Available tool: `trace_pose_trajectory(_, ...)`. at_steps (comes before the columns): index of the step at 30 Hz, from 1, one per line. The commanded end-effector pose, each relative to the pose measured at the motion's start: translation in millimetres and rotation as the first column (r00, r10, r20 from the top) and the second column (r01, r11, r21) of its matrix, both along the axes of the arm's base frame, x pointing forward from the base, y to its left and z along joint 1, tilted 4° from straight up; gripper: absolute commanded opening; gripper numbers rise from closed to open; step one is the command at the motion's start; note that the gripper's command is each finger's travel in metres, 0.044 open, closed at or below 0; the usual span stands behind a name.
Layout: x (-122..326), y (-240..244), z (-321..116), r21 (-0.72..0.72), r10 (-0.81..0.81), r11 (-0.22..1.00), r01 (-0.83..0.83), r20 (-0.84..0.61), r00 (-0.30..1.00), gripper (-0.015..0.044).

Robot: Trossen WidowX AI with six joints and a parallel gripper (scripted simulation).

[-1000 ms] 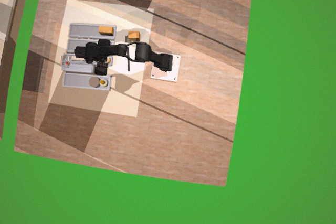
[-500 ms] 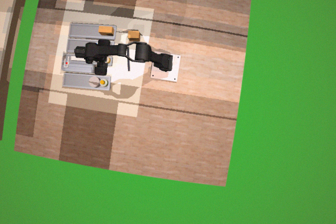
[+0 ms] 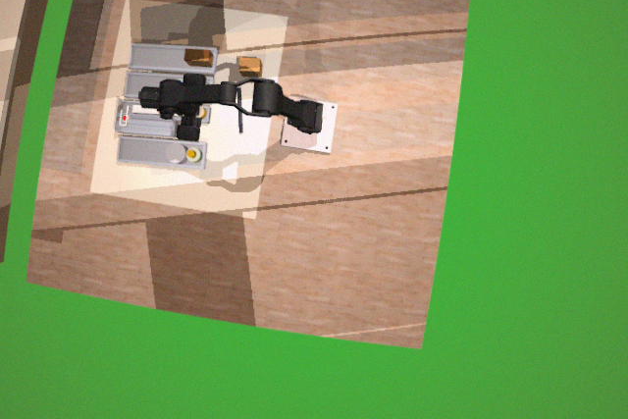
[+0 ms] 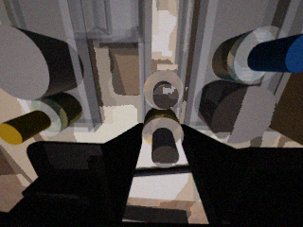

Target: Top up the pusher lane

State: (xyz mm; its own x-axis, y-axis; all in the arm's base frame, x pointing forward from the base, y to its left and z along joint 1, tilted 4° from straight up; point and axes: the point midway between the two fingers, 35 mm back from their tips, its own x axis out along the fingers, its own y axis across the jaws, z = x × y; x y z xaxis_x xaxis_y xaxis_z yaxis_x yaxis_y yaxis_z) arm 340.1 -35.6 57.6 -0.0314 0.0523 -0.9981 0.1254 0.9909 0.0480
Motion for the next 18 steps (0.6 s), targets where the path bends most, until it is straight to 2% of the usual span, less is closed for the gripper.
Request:
trace_pose_trajectory(1,8.1,-1.2,3.4,-0.005,0.003,1.0,-0.003,0.03,1.0,0.0)
trace_pose_trajectory(18,10.3,-1.5,3.4,-0.005,0.003,1.0,-0.003,0.031,1.0,0.0)
